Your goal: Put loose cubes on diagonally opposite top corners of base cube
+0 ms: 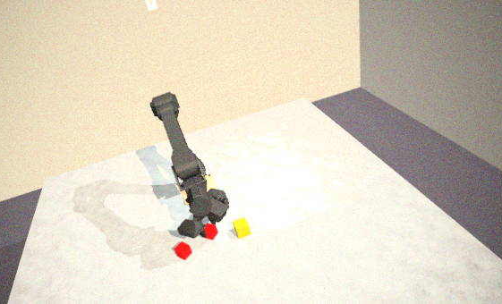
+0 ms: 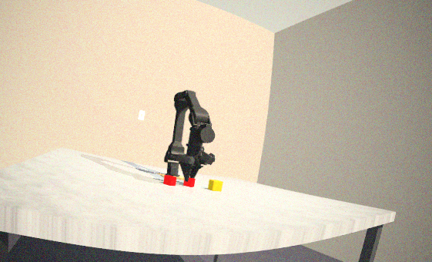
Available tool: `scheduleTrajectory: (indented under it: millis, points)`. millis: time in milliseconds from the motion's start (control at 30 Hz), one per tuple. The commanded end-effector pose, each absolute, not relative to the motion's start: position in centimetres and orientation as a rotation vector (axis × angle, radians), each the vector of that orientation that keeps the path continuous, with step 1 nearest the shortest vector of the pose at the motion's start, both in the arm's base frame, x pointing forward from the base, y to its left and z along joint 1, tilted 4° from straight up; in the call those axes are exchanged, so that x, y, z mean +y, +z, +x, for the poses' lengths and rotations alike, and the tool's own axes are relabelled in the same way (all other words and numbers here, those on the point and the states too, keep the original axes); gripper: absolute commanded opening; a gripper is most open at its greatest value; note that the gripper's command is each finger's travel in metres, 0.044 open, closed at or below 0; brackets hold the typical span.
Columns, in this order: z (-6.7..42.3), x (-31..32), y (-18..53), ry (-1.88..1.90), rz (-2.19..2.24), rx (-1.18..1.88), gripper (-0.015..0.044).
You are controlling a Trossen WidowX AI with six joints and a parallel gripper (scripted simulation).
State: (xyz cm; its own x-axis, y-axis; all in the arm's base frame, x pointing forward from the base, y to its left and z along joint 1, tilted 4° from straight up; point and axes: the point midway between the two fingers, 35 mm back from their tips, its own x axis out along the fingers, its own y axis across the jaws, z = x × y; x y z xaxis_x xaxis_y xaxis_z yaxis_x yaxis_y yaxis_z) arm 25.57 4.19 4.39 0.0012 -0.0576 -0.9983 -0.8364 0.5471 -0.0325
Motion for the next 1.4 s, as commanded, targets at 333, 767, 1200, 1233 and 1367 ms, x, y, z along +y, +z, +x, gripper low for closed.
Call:
scheduleTrajectory:
  millis: [333, 767, 1200, 1233, 1367]
  points:
    - [25.6, 4.3, 4.8, 0.739, -0.815, 1.454, 0.0105]
    - [26.1, 4.6, 8.9, 0.739, -0.815, 1.454, 0.0105]
    - [25.9, 4.7, 13.0, 0.74, -0.815, 1.454, 0.0105]
    - [25.9, 4.7, 13.3, 0.74, -0.815, 1.454, 0.0105]
    - [25.7, 4.8, 14.6, 0.74, -0.815, 1.454, 0.0105]
